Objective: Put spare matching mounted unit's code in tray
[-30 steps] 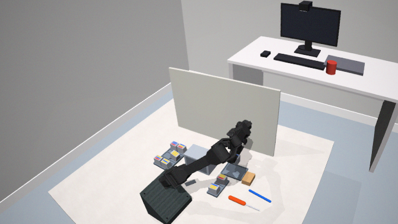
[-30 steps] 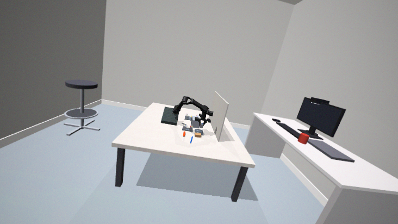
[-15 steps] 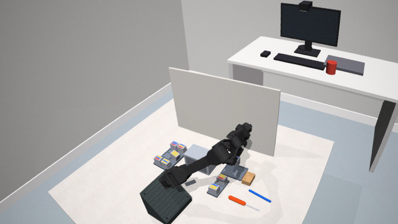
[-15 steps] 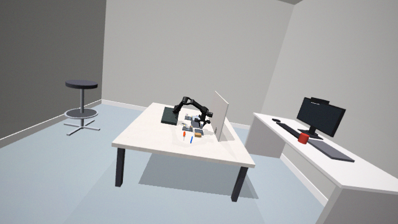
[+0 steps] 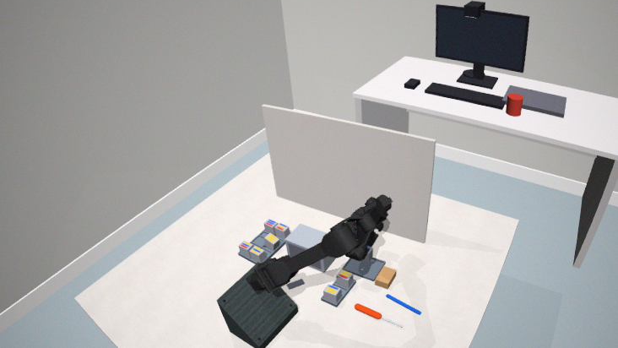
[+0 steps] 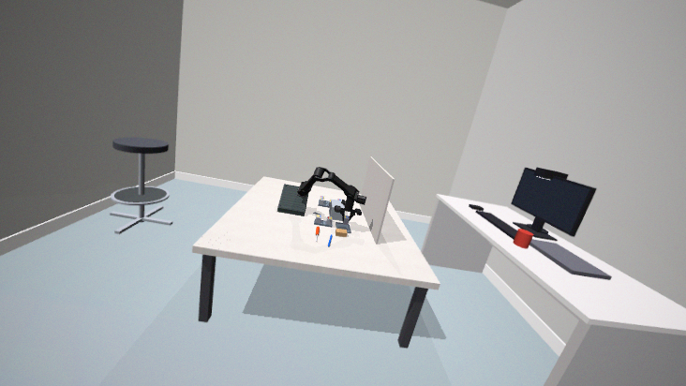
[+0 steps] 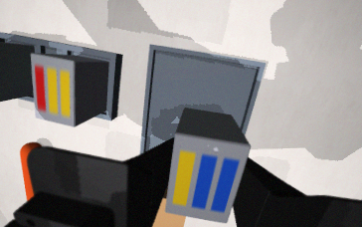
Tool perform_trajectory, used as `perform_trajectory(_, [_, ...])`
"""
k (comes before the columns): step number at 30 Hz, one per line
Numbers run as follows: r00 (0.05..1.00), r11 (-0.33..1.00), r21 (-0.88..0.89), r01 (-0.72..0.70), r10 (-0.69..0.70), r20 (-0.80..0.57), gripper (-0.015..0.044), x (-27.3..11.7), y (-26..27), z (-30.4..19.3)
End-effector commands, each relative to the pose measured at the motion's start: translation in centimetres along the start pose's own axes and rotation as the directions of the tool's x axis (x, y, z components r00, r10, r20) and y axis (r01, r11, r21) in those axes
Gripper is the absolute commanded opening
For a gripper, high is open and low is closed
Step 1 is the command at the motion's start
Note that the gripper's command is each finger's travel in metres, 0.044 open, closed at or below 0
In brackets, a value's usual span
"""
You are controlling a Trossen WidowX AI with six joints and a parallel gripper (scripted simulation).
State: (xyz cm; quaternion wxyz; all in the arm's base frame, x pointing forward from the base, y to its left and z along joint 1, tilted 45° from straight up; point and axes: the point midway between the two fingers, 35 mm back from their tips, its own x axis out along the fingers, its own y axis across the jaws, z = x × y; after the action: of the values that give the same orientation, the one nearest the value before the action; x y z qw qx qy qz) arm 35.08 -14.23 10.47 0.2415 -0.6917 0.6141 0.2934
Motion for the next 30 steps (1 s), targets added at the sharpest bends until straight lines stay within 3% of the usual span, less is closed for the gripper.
perform_trajectory(1, [1.000, 1.000, -0.008, -0.002, 0.002, 0.004, 0.0000, 0.5, 0.2, 0.2])
perform_trajectory(30, [1.000, 1.000, -0.009, -0.003, 0.003, -0.005, 0.0000, 3.1, 0.8, 0.0])
